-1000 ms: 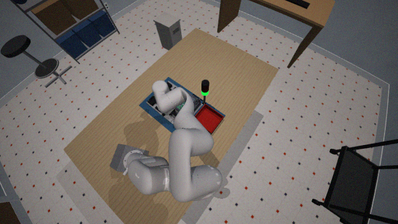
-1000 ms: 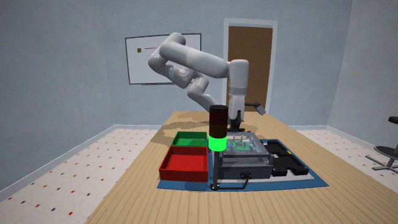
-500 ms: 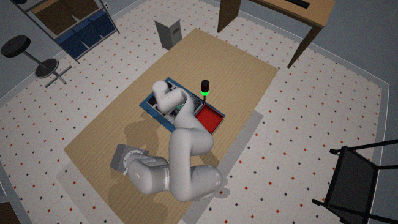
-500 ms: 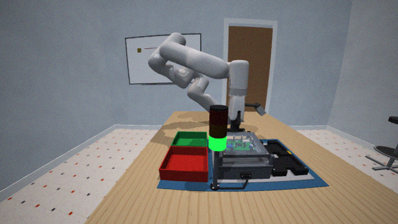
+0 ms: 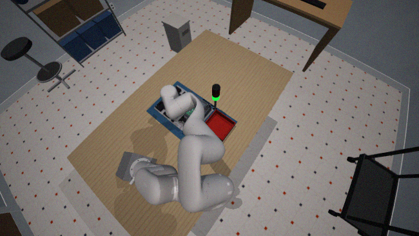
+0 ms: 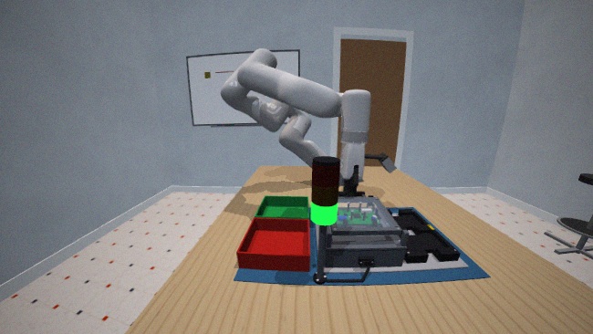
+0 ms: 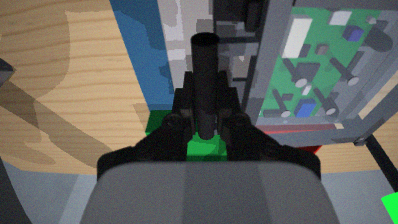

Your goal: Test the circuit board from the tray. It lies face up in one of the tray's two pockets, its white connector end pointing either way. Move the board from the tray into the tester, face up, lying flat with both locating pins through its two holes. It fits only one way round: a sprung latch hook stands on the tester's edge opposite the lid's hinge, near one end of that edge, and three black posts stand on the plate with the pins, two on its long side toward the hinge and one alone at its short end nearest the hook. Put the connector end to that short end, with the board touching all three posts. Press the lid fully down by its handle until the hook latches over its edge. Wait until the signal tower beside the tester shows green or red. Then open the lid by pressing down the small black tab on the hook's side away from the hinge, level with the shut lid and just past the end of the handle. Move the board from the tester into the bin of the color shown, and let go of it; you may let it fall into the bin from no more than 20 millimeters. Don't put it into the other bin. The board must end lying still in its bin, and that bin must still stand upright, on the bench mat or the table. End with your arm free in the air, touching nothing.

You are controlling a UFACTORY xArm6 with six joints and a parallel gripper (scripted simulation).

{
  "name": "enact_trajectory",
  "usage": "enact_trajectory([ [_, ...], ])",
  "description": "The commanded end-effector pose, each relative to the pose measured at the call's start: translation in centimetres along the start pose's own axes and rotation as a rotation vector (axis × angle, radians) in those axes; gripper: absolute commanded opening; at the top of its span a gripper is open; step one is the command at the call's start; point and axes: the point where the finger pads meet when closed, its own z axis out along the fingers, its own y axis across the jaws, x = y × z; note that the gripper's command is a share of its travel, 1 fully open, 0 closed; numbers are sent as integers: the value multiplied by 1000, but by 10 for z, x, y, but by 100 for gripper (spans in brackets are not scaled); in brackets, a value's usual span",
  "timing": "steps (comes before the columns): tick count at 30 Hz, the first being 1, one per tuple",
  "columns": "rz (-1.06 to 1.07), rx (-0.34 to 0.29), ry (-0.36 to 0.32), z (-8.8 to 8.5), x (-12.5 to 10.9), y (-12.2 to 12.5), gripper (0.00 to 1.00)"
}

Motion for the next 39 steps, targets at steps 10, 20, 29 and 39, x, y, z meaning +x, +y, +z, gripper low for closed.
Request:
enact_trajectory([
  [10, 1, -2, 2, -1, 0, 1, 0],
  [20, 1, -2, 2, -1, 0, 1, 0],
  [29, 1, -2, 2, -2, 0, 1, 0],
  [39, 1, -2, 2, -7, 0, 2, 0],
])
